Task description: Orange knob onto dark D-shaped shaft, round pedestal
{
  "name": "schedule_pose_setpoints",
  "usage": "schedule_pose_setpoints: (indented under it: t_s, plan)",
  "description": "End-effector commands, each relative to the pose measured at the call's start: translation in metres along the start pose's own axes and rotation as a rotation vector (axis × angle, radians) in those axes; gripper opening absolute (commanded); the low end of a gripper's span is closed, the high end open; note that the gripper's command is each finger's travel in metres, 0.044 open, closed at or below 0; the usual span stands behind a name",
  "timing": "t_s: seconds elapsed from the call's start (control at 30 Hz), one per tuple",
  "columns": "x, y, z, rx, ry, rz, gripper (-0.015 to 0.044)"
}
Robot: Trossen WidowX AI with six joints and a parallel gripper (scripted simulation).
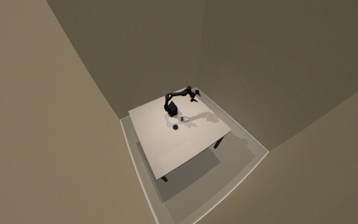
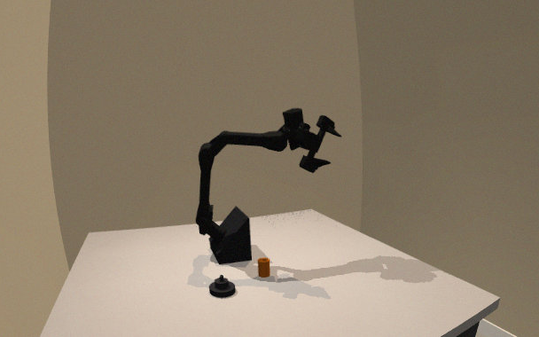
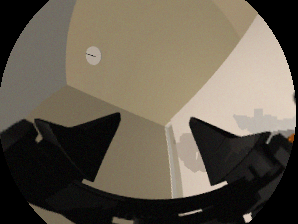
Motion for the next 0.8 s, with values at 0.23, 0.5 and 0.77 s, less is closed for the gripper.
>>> schedule_pose_setpoints:
  t_s: [0.23, 0.5, 0.77]
  plan:
    - [0.030, -0.125, -0.002, -0.365, 0.372, -0.333, 0.0440]
    - [0.019, -0.196, 0.005, -0.506, 0.603, -0.543, 0.0440]
    - [-0.012, -0.262, 0.023, -0.609, 0.859, -0.776, 0.0440]
Point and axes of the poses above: the point midway between the two fingers, 35 mm back from their tips, its own x axis out along the fingers, its own y axis across the jaws, z = x × y, the point moved 4 cm from there along -x, back along the fingers
